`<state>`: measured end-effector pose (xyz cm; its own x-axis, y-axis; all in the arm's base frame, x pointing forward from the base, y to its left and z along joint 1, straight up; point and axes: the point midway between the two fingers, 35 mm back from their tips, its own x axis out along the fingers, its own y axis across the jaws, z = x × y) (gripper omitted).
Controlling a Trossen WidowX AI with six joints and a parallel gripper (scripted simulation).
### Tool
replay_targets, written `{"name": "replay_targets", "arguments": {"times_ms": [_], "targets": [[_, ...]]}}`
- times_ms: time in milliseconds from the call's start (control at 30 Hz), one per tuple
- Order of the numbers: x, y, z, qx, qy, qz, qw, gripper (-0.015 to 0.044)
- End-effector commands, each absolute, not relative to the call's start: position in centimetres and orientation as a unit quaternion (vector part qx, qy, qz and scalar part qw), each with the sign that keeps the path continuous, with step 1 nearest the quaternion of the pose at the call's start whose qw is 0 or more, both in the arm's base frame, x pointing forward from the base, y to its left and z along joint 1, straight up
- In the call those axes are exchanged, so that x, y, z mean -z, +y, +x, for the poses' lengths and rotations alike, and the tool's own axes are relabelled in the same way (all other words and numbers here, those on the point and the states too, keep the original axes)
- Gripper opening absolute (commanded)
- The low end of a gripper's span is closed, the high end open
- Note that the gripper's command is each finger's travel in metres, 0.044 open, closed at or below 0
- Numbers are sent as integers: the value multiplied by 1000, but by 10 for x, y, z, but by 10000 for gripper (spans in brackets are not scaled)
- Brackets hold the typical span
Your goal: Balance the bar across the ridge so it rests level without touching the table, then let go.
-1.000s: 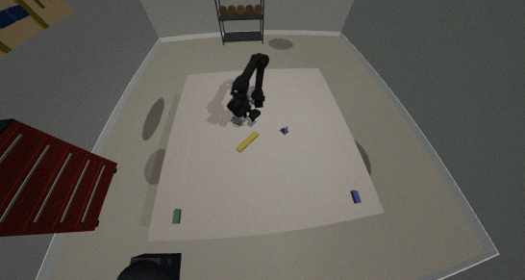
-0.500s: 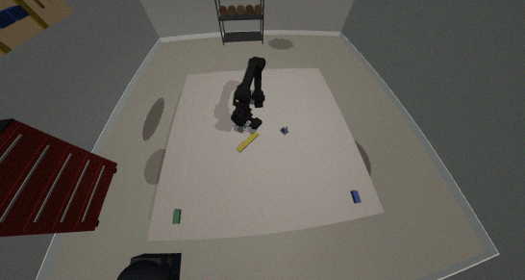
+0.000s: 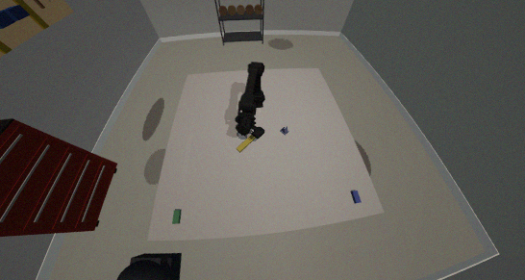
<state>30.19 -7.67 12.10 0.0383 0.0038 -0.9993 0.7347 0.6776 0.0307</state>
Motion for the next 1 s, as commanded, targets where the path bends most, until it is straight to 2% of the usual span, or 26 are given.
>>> {"name": "replay_targets", "arguments": {"times_ms": [0, 267, 967], "targets": [[-114, -77, 305, 285, 638, 288, 655, 315], [-74, -77, 306, 285, 638, 288, 655, 315], [-50, -77, 306, 285, 638, 288, 655, 315]]}}
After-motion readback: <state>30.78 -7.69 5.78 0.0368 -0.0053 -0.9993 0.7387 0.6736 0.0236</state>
